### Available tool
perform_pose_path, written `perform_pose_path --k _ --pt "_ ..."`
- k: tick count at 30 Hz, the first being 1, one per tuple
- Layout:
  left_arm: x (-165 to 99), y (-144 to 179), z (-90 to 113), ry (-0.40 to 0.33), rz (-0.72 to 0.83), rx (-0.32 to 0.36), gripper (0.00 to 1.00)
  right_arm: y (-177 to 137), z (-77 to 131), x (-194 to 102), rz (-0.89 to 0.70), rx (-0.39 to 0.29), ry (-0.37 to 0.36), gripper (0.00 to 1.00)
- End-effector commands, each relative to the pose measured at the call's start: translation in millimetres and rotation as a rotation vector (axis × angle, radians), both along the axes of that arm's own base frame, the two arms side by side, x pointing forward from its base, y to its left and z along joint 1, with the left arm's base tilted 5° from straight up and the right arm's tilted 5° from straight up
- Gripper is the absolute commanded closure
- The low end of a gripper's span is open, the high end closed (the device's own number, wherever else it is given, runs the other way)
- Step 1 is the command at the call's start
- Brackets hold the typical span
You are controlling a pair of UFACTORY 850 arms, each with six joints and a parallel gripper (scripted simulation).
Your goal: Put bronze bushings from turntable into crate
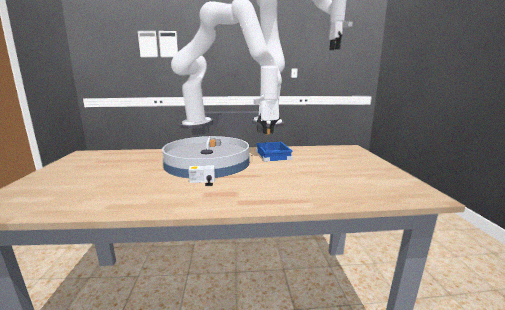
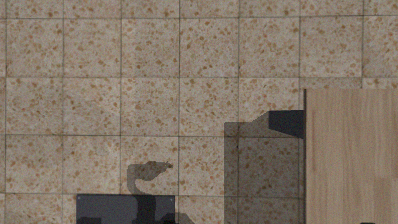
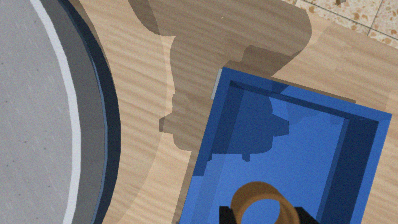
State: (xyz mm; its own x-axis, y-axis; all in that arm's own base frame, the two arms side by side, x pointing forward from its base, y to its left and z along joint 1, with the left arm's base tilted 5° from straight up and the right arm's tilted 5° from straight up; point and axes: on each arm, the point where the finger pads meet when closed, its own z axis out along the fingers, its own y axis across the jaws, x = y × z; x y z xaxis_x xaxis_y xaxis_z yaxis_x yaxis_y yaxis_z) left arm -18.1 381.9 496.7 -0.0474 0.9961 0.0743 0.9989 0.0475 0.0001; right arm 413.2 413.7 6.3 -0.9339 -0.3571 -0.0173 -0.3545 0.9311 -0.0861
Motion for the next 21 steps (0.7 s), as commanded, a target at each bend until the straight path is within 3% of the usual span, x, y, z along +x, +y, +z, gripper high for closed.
perform_pose_path --k 1,21 --pt "0 0 1 0.000 0.000 0.002 0.00 25 -2 4 -0.001 -0.002 0.006 1.00" --pt "0 0 1 0.000 0.000 0.002 0.00 36 -3 5 -0.001 -0.002 0.006 1.00"
